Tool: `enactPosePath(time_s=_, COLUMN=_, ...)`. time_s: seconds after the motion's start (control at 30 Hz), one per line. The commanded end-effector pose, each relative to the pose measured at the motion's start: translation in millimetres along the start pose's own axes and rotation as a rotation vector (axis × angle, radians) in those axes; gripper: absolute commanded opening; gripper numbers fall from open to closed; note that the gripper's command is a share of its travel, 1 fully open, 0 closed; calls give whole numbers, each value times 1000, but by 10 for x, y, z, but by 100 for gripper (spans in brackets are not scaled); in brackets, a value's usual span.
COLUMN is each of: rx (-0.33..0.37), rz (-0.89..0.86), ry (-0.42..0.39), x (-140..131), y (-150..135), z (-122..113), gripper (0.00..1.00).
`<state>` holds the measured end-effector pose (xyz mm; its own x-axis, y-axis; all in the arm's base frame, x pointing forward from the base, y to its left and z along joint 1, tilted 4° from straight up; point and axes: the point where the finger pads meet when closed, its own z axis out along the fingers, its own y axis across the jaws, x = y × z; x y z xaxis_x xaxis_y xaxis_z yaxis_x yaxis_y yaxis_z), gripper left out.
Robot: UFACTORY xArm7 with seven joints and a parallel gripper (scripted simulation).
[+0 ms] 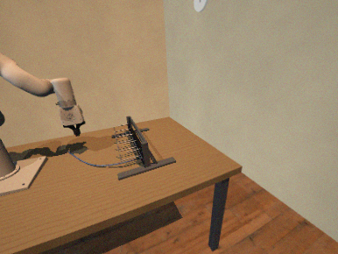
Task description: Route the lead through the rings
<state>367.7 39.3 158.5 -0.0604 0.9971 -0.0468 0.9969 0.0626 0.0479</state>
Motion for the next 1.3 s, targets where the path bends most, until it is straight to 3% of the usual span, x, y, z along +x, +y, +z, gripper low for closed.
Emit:
enactPosePath(time_s=0.0, rx=-4, rz=0, ry=0, x=1, y=13, z=-14, gripper=0)
enactPosePath(time_s=0.53, rx=-4, rz=-3, ry=0, x=1, y=11, z=-14, gripper=0)
enactPosePath(time_s=0.67, rx=-4, rz=-183, ry=-2, x=-7, y=-112, z=-16, gripper=0)
enactPosePath(time_s=0.77, rx=-4, rz=-201, ry=-2, x=-8, y=-124, z=-16, gripper=0)
enactPosePath(time_s=0.8, rx=-4, rz=-284, ry=-3, x=-10, y=-180, z=-15, gripper=0)
enactPosePath(time_s=1.17, rx=-4, rz=-547, ry=0, x=-10, y=-358, z=-4, gripper=0)
enactPosePath(time_s=1.2, rx=-4, rz=-547, ry=0, x=-10, y=-358, z=-4, gripper=33)
enactPosePath(time_s=1.27, rx=-4, rz=-547, ry=0, x=-10, y=-358, z=-4, gripper=33)
